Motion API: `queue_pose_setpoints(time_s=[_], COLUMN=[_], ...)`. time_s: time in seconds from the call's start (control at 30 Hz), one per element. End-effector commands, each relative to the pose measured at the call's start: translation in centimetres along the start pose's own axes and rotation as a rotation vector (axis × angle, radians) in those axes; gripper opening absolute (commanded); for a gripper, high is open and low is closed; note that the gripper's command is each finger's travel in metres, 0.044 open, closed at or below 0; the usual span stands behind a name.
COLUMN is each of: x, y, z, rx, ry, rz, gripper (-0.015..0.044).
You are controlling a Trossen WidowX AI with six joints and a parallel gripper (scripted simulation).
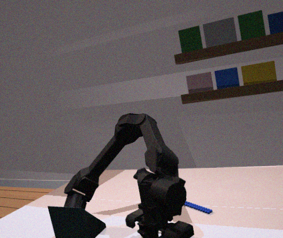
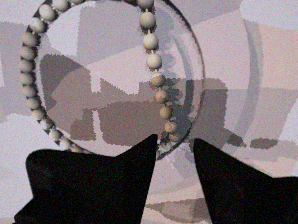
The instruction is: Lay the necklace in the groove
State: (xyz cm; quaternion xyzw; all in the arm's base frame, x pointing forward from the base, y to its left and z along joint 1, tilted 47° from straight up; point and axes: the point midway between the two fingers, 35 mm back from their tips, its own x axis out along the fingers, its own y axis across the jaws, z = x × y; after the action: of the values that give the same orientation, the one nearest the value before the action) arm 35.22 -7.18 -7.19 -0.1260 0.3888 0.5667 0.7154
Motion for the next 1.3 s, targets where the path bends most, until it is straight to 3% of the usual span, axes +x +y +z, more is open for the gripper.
queue_pose_setpoints(time_s=[0.0,0.27,0.9,1.0,1.27], x=[0.0,-0.2,-0.5,-0.7,-1.7], y=[0.0,0.1,0.1,0.1,0.7], z=[0.0,0.0,0.0,0.5,3.3], rx=[0.000,0.005,0.004,0.138,0.872], ry=[0.000,-0.002,-0.005,-0.004,-0.004], rz=[0.000,0.002,-0.001,0.000,0.001], gripper=[0.0236,0.0440,0.0440,0.0361,0.0151])
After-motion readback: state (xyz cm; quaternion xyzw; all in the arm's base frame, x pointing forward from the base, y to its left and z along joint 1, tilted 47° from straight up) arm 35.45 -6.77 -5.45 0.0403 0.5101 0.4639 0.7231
